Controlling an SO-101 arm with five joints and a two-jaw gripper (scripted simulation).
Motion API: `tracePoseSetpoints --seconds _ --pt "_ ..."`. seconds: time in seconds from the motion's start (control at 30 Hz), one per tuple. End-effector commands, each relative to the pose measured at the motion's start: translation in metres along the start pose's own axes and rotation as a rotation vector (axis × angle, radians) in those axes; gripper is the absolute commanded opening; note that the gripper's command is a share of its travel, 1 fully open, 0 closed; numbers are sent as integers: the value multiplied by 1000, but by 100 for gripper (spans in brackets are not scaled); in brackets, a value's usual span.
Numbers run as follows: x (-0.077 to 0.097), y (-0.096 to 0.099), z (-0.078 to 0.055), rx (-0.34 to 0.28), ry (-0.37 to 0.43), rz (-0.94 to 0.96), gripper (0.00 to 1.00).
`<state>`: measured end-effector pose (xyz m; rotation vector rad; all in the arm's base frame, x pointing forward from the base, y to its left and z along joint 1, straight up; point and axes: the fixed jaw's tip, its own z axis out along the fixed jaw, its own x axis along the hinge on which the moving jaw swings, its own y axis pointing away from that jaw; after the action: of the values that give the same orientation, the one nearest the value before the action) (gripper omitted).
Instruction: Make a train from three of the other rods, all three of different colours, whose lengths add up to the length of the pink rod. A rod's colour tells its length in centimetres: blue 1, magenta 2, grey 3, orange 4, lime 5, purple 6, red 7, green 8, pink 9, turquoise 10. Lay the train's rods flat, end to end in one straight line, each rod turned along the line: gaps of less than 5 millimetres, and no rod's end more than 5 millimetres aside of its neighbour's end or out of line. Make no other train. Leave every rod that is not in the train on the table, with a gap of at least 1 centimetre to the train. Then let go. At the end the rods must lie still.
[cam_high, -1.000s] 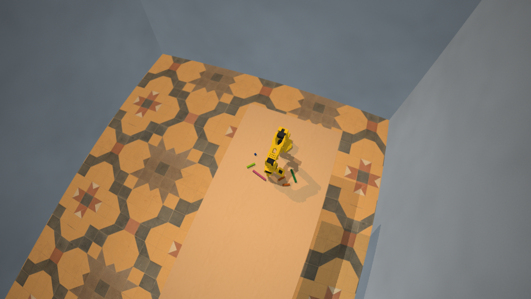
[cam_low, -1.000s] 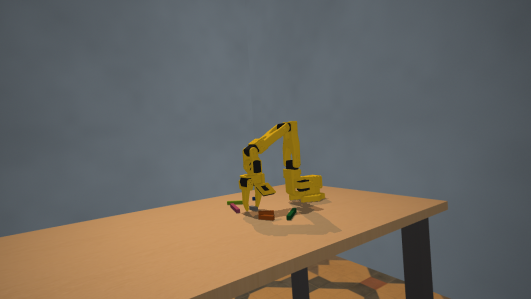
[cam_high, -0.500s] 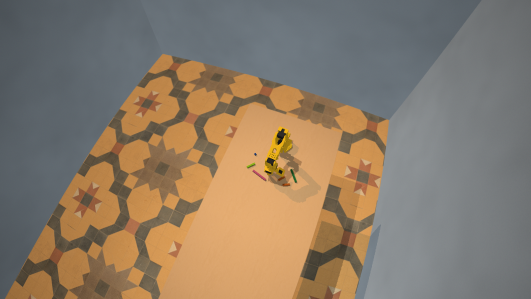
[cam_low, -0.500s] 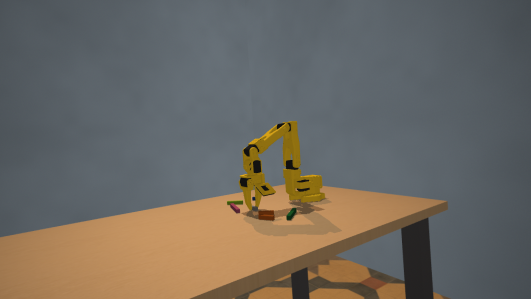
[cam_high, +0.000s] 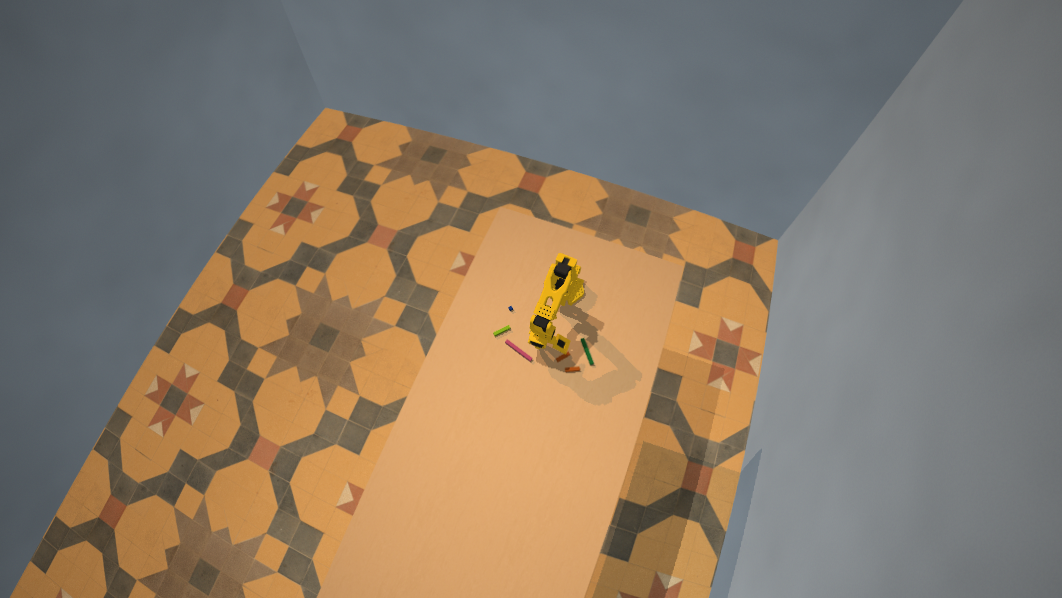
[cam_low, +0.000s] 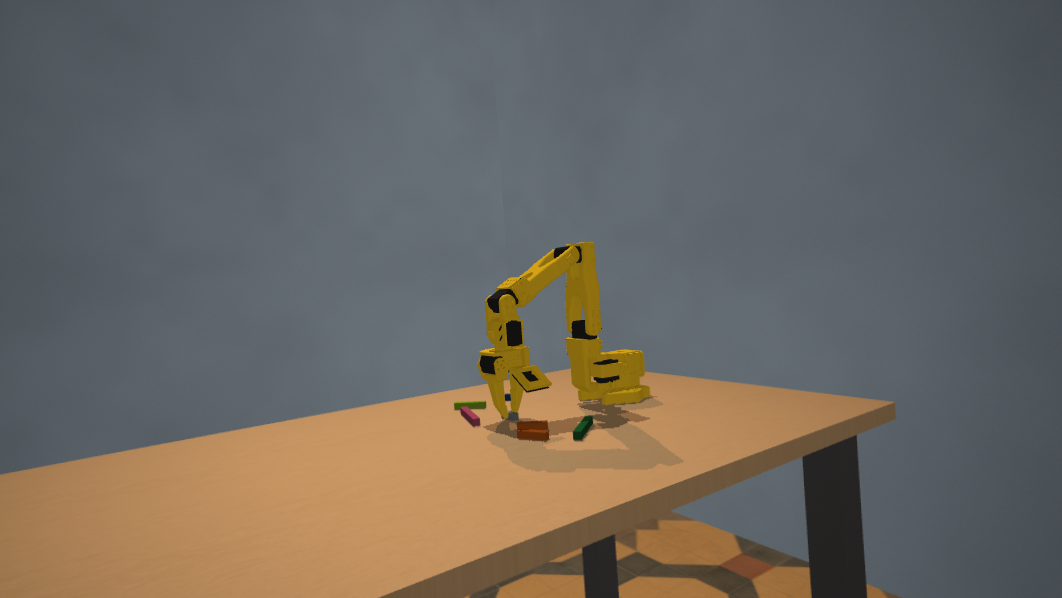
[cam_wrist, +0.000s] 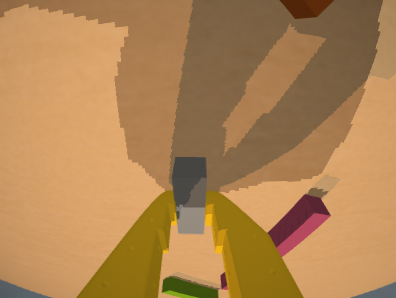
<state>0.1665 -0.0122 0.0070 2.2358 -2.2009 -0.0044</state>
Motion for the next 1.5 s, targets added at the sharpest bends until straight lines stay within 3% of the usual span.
tracePoseSetpoints --seconds 0.0,0.93,1.17,1.47 --pt "0 -8 -7 54 3 1 1" --pt "0 -9 -8 54 3 1 0" --pt "0 -9 -13 54 3 1 0" --pt "0 -11 -32 54 3 1 0"
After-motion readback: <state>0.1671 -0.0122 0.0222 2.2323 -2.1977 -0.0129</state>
